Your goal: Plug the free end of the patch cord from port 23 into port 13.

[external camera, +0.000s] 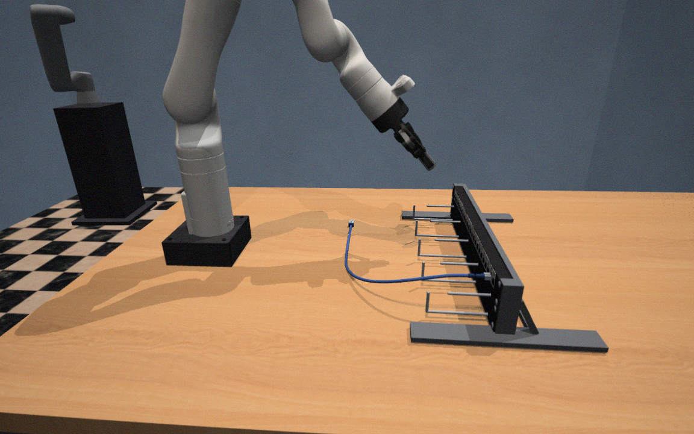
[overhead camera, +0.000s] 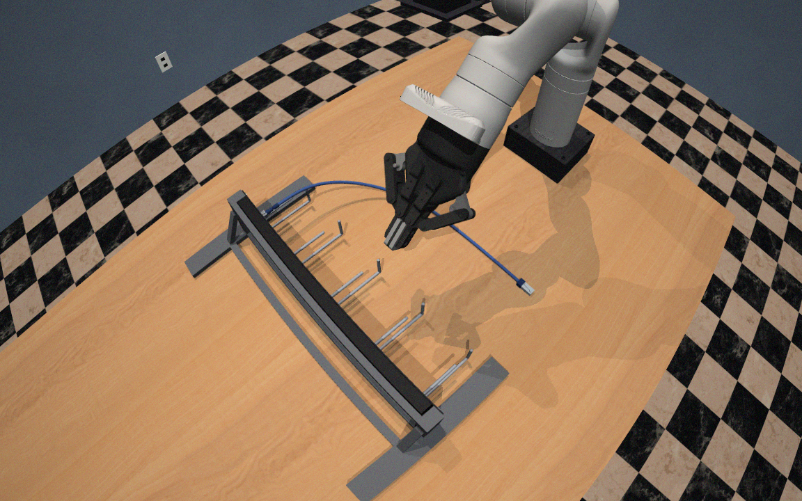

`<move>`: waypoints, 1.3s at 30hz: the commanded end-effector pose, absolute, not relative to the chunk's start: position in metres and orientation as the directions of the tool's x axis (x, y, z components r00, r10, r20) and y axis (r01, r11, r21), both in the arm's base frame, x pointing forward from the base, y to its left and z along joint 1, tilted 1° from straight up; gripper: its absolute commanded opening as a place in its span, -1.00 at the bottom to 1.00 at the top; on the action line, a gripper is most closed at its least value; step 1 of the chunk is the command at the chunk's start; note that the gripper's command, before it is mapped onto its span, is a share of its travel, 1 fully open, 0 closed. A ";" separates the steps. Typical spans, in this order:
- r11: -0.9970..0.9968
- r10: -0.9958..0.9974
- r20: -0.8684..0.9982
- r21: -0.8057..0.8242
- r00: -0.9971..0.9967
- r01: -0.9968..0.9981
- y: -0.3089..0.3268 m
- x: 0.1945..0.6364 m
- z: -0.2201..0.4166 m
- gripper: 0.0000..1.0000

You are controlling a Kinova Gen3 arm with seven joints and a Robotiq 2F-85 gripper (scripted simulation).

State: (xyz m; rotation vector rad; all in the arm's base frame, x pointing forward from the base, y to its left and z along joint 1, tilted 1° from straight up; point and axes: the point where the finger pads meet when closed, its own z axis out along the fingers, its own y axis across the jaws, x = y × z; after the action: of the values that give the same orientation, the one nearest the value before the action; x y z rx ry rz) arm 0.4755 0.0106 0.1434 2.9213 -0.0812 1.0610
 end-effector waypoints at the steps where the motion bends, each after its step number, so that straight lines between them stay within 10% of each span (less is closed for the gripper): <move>1: -0.997 -0.043 0.637 0.017 0.770 -0.070 0.000 0.487 0.124 -1.00; 39: -0.996 -0.058 0.640 0.010 0.766 -0.084 -0.005 0.528 0.077 -1.00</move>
State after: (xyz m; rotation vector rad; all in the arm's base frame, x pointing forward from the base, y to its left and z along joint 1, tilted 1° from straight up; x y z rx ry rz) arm 0.5243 -0.0054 0.0744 2.9194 -0.1112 1.0399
